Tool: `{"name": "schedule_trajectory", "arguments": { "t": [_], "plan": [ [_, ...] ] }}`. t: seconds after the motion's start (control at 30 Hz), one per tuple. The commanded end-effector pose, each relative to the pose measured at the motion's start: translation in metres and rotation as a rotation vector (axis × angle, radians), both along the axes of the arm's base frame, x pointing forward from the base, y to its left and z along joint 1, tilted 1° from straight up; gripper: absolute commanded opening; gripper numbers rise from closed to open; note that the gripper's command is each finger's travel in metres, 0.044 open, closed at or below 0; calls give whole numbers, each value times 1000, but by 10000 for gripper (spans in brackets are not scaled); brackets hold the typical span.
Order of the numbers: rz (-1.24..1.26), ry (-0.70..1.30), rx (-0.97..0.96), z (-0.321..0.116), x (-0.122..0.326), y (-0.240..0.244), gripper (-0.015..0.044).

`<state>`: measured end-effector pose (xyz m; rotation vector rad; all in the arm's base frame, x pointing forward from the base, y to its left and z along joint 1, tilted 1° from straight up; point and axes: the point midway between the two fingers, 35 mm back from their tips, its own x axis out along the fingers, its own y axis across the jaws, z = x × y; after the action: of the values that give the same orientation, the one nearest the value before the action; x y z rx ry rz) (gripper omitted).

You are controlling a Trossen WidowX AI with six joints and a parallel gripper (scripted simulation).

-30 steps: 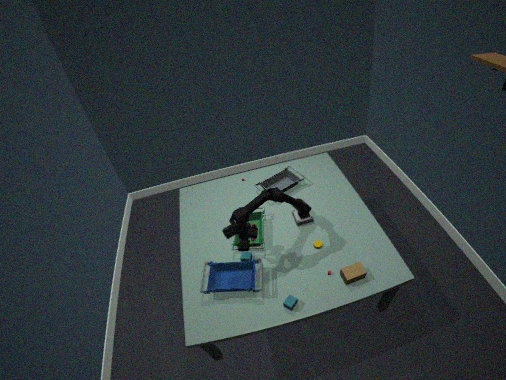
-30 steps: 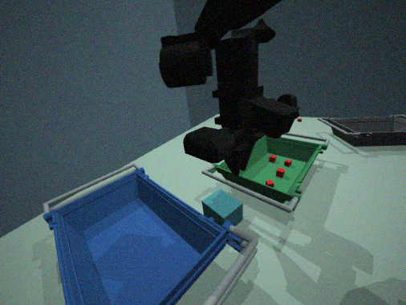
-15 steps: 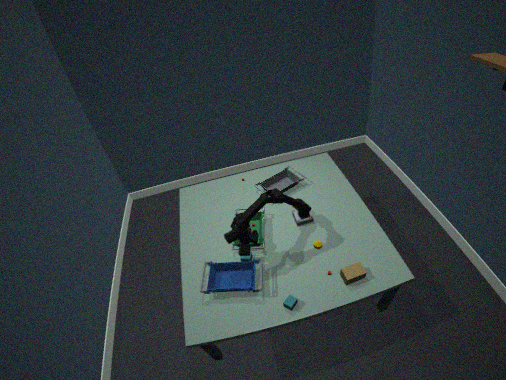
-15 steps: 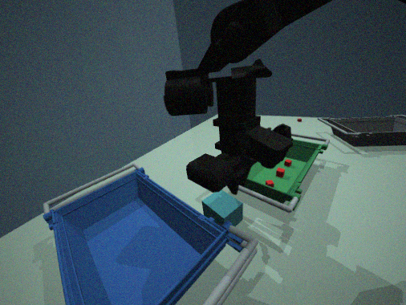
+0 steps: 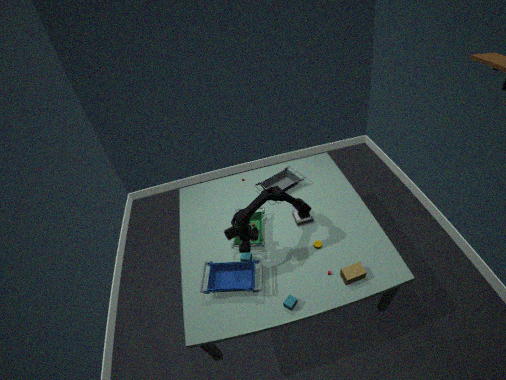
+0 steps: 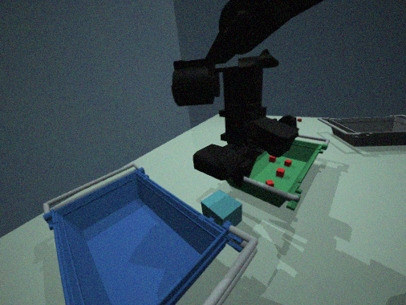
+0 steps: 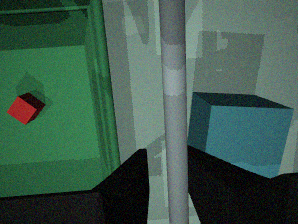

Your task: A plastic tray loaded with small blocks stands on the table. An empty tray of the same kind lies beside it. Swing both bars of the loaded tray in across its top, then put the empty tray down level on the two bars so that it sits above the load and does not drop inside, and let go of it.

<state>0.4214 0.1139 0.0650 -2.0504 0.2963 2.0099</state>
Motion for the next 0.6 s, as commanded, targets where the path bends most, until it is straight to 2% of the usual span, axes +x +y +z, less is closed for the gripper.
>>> {"name": "schedule_trajectory", "arguments": {
  "t": [0.0, 0.4, 0.57],
  "plan": [
    [-6, 5, -6, 6, -4, -16, 87],
    [-6, 6, -9, -10, -18, -56, 87],
    [-6, 6, -9, -9, -18, -59, 87]
  ]
}}
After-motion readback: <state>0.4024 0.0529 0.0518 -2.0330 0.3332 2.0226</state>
